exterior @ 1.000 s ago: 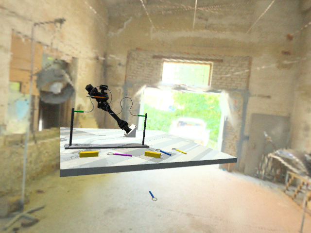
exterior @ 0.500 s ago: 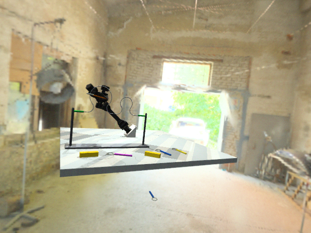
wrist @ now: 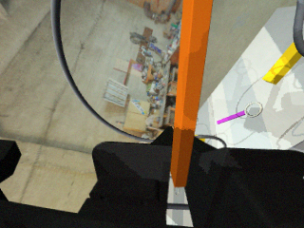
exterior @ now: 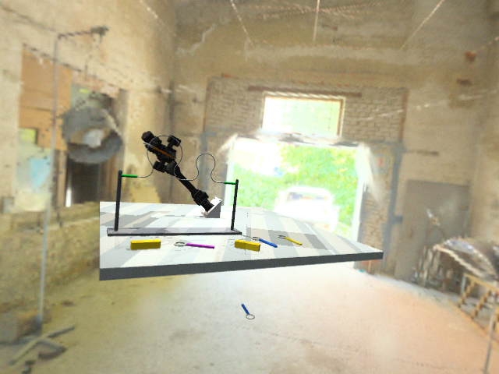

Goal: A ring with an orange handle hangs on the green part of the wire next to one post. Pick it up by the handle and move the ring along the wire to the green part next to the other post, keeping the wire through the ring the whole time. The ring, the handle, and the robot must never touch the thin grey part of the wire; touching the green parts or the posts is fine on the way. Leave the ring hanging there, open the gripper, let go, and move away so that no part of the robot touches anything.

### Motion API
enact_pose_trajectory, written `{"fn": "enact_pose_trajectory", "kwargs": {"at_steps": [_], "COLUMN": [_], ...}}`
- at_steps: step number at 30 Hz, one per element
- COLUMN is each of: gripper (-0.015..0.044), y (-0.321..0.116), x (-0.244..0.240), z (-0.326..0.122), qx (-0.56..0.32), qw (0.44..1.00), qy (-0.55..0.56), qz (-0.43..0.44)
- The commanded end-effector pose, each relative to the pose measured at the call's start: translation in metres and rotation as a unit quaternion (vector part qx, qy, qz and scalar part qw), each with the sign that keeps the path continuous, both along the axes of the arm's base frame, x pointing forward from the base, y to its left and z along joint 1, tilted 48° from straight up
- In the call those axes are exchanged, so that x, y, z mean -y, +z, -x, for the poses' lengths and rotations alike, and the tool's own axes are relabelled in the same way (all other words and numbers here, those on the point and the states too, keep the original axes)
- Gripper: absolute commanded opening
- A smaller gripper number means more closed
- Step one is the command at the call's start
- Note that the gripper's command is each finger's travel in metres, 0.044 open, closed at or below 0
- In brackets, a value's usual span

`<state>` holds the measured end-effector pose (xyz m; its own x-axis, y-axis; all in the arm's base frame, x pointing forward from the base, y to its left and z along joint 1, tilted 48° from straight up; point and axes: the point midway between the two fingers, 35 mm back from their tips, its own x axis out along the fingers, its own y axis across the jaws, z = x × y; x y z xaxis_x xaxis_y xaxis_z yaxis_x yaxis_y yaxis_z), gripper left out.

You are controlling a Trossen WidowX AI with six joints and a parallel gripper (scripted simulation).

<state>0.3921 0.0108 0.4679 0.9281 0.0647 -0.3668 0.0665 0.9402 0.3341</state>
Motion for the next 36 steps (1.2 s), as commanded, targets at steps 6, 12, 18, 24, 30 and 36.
{"fn": "enact_pose_trajectory", "kwargs": {"at_steps": [6, 12, 18, 24, 30, 36], "gripper": [-0.0150, -0.0150, -0.0150, -0.0150, -0.0150, -0.0150], "y": [-0.002, -0.003, -0.004, -0.004, -0.004, -0.004], "x": [0.004, 0.007, 0.011, 0.014, 0.017, 0.020], "z": [-0.001, -0.001, -0.001, -0.001, -0.001, -0.002], "qx": [0.001, 0.003, 0.004, 0.006, 0.008, 0.010], "qw": [0.998, 0.995, 0.990, 0.984, 0.977, 0.968], "qy": [-0.001, -0.001, -0.001, -0.002, -0.002, -0.001], "qz": [0.063, 0.101, 0.138, 0.176, 0.212, 0.249]}}
